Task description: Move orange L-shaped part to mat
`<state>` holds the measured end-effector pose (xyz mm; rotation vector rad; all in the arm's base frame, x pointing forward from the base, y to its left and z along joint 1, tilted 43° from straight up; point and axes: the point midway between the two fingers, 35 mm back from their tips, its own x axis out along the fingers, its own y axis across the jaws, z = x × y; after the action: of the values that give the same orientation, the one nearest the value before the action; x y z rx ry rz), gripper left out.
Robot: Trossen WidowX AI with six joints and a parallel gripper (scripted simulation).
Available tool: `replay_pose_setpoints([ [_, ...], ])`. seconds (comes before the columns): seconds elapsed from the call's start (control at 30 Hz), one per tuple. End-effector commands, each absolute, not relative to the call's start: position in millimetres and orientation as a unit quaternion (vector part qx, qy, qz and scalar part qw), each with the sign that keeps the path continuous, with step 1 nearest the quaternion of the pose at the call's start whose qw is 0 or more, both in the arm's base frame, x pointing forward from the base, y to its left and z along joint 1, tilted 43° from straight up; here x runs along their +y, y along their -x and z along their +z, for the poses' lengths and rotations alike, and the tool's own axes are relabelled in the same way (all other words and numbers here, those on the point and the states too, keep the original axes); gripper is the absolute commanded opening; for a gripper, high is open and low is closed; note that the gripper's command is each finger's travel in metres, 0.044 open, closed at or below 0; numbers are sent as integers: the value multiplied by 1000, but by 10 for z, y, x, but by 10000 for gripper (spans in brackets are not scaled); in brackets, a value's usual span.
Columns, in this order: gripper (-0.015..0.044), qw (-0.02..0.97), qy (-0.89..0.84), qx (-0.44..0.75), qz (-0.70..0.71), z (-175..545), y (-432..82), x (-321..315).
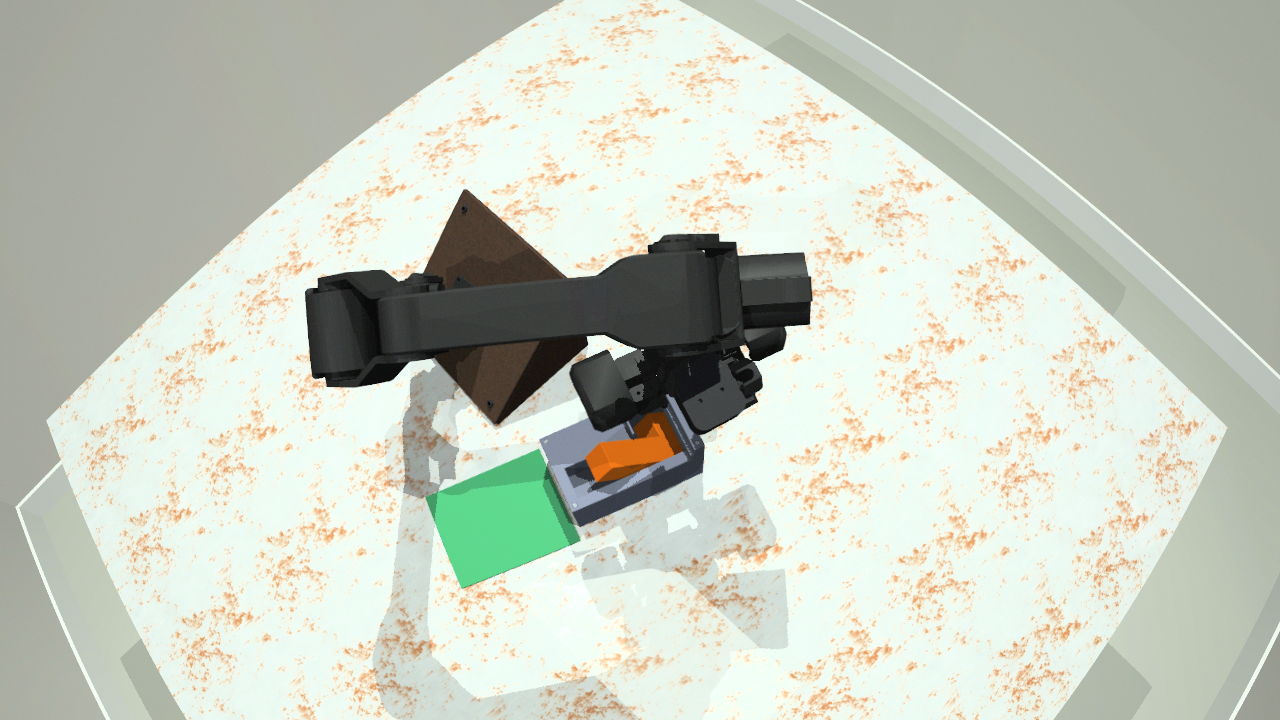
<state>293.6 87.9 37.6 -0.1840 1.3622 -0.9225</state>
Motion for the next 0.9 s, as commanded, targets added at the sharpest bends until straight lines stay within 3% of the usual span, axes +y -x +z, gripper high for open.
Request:
replay_pose_setpoints([
  [0.0, 206, 676, 88, 609, -405, 380, -2936, 874],
  [0.1, 280, 669, 131, 634, -365, 428, -2921, 831],
  [0.33, 280, 592, 331, 719, -154, 649, -2827, 620],
  [0.6, 280, 429, 520, 730, 114, 883, -2684, 376],
  [0.87, 280, 413, 533, 726, 137, 902, -2671, 356],
])
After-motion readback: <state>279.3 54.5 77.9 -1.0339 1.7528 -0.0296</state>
